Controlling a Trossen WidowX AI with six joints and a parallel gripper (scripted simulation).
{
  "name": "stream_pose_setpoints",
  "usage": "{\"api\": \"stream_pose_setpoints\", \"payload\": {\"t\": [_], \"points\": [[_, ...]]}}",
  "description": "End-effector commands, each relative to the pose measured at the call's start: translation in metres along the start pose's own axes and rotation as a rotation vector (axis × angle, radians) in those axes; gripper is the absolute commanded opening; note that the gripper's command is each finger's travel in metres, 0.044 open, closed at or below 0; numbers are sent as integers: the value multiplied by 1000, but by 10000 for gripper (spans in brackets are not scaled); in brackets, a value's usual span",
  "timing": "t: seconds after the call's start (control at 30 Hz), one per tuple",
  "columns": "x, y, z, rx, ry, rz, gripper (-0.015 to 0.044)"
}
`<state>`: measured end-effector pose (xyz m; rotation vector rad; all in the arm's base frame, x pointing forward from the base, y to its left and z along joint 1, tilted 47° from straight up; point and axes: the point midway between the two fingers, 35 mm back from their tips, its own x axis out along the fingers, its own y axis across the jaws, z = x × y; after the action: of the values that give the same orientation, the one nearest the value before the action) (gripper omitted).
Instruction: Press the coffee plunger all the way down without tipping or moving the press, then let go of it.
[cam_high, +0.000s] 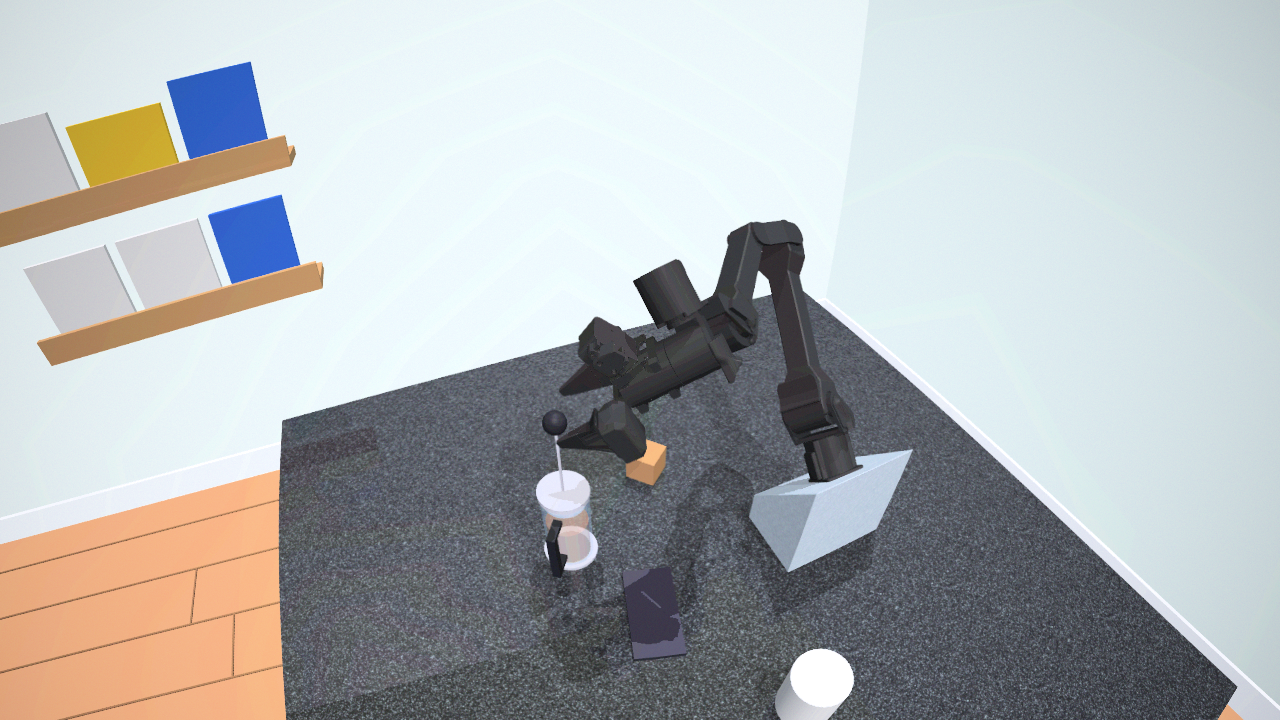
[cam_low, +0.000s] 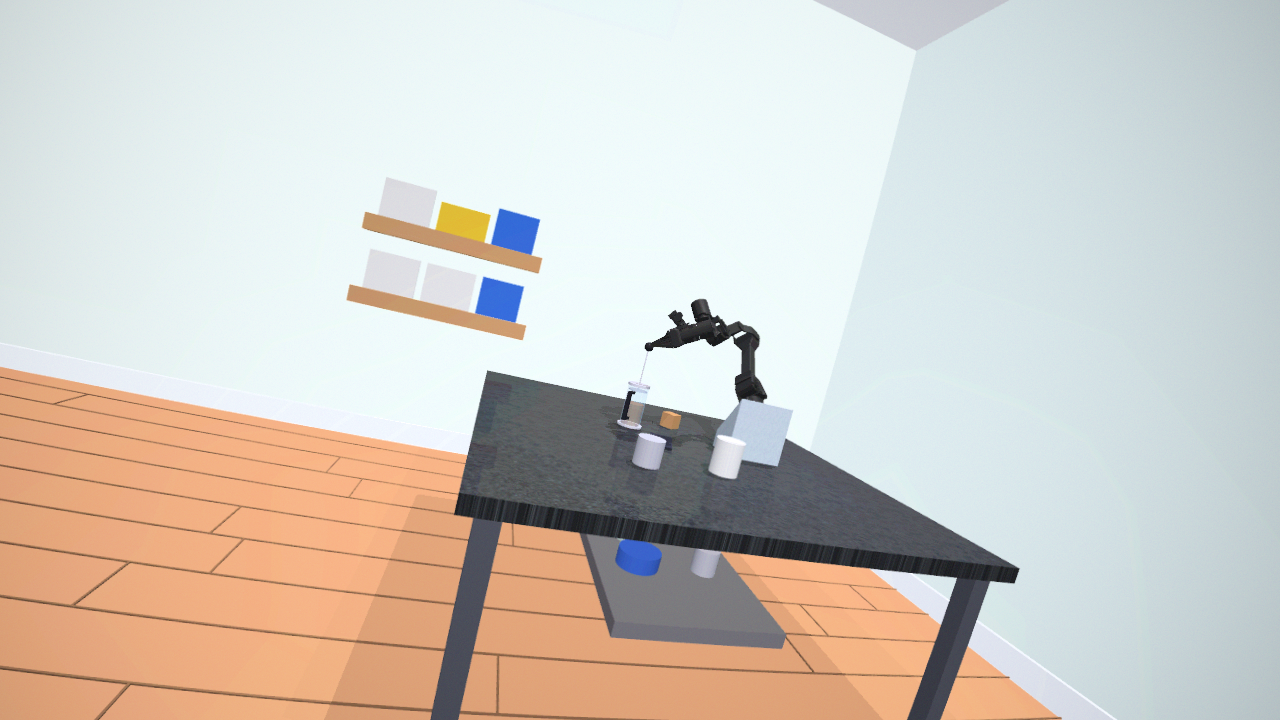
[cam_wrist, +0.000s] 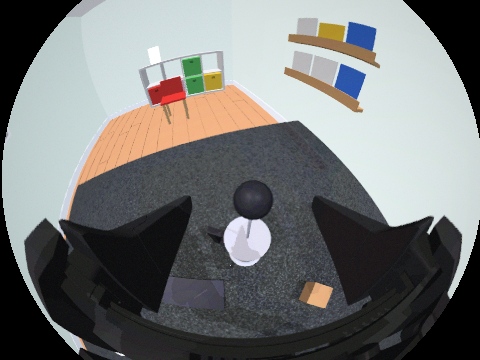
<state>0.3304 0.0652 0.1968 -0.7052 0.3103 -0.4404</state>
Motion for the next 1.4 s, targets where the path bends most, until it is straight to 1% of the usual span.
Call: {"api": "stream_pose_setpoints", "payload": {"t": [0.0,0.23,0.63,1.0,1.37], "points": [[7,0,0,-2,-3,1,440],[15,-1,0,-2,-5,0,440],[15,-1,0,-2,-5,0,128],[16,-1,0,-2,-5,0,128],[26,2,-13,-1,-3,1,128]]}}
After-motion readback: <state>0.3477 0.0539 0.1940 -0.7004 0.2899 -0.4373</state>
